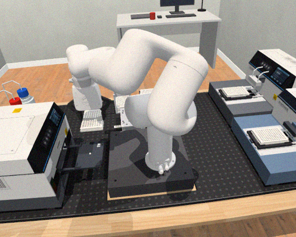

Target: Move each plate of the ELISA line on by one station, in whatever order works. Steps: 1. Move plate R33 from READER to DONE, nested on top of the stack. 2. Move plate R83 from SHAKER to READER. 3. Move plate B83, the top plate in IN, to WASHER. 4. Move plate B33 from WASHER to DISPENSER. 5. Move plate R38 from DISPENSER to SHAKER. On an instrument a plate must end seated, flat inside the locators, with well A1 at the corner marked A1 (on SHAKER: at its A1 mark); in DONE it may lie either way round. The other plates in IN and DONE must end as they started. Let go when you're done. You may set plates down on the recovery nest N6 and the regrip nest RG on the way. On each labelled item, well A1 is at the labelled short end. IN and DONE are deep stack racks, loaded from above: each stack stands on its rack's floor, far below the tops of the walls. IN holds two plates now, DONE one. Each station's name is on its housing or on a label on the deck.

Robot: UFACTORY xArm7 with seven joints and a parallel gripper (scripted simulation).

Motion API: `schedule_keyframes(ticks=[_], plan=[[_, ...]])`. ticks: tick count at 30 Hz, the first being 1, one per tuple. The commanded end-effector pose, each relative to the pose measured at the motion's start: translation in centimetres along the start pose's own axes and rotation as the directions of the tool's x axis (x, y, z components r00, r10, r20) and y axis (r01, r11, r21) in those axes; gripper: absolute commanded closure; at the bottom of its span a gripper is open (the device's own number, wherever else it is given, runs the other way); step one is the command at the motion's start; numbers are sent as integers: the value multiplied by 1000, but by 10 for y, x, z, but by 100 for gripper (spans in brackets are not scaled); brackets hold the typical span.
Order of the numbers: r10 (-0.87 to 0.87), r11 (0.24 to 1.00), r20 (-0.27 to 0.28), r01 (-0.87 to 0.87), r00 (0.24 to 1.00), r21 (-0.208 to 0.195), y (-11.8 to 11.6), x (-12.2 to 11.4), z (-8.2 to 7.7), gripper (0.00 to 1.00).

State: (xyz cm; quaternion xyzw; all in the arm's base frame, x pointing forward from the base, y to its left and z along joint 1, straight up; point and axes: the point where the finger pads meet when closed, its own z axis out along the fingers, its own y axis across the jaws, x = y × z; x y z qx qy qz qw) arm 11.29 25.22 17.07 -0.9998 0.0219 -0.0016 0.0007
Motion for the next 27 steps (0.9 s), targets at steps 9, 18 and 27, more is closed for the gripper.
schedule_keyframes(ticks=[9,18,27], plan=[[-4,1000,-1,4,1000,2,6,33,-1,100],[-4,1000,-1,4,1000,2,12,56,-1,100],[-4,1000,-1,4,1000,2,19,80,-1,100]])
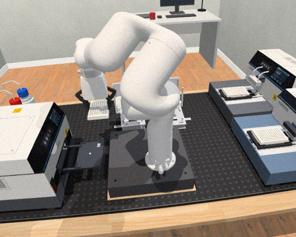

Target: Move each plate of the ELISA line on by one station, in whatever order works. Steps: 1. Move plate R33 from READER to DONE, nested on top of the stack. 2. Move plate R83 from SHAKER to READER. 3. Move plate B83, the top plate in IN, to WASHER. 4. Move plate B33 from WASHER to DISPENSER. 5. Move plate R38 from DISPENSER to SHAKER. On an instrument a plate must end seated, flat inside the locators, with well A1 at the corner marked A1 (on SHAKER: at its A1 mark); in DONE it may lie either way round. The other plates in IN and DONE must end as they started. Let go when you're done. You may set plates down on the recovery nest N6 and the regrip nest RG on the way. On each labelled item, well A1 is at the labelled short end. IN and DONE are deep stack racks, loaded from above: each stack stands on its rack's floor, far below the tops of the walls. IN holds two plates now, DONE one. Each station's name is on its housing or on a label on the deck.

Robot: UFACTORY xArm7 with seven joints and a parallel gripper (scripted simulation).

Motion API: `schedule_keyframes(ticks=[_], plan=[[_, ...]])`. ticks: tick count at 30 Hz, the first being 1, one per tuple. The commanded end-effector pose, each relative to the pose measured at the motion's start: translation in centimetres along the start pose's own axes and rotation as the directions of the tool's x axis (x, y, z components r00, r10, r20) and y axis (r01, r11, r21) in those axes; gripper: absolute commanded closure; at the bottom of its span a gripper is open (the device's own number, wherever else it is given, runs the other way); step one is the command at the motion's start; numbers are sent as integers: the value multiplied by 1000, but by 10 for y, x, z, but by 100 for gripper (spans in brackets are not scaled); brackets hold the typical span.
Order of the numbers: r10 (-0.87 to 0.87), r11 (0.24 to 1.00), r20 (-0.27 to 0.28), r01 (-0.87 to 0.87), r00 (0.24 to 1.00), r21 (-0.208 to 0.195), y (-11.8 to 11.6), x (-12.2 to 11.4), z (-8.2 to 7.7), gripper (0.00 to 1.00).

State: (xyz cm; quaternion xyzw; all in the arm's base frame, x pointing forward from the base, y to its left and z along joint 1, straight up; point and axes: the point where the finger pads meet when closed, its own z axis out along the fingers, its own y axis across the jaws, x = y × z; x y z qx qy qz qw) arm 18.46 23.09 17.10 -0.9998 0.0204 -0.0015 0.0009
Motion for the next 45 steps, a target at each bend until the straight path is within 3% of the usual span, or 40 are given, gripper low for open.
schedule_keyframes(ticks=[1,45], plan=[[-4,1000,-1,4,1000,1,3,9,-1,100],[-10,1000,-2,10,1000,1,107,74,-1,100]])
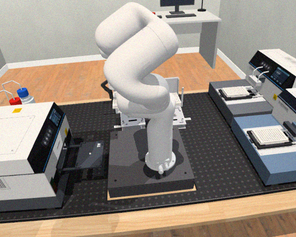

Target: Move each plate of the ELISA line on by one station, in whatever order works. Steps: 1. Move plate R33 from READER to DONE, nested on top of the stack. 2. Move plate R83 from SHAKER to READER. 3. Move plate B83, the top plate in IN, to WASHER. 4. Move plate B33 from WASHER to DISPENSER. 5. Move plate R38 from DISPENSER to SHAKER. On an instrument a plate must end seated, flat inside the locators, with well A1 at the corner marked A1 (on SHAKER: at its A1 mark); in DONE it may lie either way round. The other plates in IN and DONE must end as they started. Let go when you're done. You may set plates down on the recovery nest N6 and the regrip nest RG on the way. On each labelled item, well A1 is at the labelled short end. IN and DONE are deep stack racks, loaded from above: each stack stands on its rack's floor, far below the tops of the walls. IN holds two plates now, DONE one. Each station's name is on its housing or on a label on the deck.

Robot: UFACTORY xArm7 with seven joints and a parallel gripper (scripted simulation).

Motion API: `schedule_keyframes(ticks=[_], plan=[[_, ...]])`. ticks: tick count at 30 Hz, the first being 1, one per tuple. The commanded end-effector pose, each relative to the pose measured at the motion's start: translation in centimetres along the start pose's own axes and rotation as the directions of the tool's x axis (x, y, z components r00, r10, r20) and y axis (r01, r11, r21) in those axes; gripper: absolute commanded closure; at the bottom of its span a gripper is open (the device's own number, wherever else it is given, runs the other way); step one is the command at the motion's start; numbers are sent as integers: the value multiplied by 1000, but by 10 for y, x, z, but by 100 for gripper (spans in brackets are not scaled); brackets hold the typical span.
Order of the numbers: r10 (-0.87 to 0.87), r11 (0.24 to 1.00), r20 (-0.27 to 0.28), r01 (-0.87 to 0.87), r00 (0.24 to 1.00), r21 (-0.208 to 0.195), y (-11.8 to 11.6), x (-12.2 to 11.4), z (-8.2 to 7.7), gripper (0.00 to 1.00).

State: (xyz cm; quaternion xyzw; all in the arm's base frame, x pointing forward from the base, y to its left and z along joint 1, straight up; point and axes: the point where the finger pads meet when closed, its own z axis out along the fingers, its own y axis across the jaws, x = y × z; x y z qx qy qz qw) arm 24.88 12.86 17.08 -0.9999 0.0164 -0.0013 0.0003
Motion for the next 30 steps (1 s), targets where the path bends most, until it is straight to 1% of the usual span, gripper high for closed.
schedule_keyframes(ticks=[1,12,14,29,30], plan=[[-2,1000,-2,2,1000,2,11,8,-1,100],[-2,1000,-3,2,1000,1,42,26,-1,100],[-2,1000,-3,2,1000,1,42,26,-1,100],[-5,1000,-3,5,1000,1,84,51,-1,100],[-5,1000,-3,5,1000,1,84,51,-1,100]])
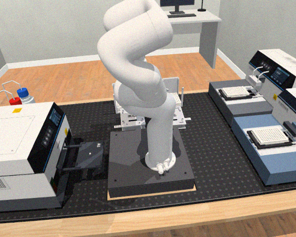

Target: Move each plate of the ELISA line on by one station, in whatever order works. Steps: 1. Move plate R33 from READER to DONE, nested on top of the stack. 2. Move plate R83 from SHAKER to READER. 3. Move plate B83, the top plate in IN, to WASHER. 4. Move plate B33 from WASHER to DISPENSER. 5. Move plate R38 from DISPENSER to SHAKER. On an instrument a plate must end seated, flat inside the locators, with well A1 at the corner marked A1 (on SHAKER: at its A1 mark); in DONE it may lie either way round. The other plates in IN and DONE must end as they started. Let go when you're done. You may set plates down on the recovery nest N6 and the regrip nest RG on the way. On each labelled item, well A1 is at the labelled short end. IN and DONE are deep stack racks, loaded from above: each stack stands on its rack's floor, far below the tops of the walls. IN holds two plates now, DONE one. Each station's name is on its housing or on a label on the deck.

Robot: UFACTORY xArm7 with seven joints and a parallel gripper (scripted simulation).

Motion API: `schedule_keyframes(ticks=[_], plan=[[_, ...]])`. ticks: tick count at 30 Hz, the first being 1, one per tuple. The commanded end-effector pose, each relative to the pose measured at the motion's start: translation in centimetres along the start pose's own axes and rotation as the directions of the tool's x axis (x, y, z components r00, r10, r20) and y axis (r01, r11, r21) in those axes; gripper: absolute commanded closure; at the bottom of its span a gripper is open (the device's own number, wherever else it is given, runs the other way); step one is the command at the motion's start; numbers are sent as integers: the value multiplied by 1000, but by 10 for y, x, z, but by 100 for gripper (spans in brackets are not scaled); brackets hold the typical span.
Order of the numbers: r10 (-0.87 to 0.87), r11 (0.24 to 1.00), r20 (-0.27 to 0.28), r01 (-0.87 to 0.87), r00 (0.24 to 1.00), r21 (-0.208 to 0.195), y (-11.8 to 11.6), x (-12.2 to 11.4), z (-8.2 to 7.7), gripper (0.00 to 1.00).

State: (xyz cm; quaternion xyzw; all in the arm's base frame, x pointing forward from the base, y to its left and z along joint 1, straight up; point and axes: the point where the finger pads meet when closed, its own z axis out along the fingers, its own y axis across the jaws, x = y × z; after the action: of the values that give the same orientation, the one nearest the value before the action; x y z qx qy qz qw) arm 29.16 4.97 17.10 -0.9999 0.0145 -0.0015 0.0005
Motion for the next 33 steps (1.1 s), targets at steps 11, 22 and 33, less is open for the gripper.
schedule_keyframes(ticks=[11,22,33], plan=[[-4,1000,-3,4,1000,0,32,20,-1,100],[-4,1000,-3,4,1000,0,58,36,-1,100],[-7,1000,-3,7,1000,0,86,52,-1,100]])
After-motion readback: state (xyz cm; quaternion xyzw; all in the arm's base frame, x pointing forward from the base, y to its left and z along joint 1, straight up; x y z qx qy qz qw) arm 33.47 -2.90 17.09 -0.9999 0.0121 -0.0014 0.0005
